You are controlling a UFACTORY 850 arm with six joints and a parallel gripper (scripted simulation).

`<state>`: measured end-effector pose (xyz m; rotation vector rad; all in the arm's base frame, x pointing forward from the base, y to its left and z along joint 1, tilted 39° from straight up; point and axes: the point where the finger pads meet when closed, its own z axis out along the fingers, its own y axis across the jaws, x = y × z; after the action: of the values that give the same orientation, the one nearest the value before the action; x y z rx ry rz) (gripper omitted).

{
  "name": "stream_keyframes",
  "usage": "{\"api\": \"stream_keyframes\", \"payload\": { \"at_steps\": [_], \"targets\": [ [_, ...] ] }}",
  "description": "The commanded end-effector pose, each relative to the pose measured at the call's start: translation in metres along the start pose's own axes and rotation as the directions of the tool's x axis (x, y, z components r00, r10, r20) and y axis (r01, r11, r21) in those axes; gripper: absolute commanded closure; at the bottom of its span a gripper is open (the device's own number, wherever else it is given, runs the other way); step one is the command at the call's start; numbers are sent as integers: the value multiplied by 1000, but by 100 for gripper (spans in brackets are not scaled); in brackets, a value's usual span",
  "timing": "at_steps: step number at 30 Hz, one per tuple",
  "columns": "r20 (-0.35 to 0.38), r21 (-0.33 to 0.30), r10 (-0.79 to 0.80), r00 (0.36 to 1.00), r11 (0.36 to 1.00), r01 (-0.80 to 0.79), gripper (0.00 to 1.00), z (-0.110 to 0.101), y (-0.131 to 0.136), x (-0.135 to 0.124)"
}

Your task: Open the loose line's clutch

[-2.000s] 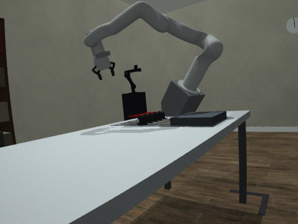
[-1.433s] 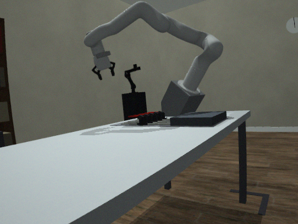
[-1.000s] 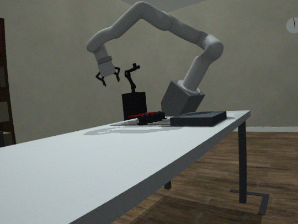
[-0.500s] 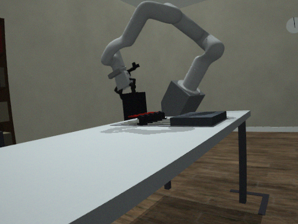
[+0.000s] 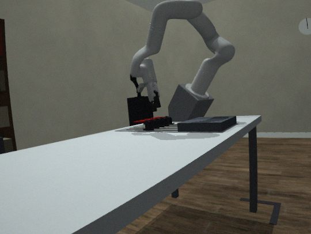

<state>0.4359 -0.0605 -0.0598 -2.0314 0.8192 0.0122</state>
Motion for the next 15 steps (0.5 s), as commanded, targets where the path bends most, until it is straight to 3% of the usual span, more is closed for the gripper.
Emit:
{"api": "stream_keyframes", "payload": {
  "at_steps": [1,2,3,4,5,6,8,11,12,15],
  "targets": [
    [-69,-46,254,965,965,-258,0,13,5,-41],
    [-78,-57,319,945,945,-323,0,16,11,-64],
    [-91,-63,358,929,929,-365,0,16,11,-64],
    [-106,-76,428,897,896,-437,0,18,17,-86],
    [-113,-79,449,886,885,-458,0,18,17,-86],
    [-137,-92,525,840,838,-538,0,20,23,-106],
    [-137,-92,525,840,838,-538,0,20,23,-106],
    [-199,-117,675,711,703,-701,0,18,38,-156],
    [-199,-117,675,711,703,-701,0,18,38,-156],
    [-237,-127,738,632,622,-773,0,16,47,-182]
  ]
}}
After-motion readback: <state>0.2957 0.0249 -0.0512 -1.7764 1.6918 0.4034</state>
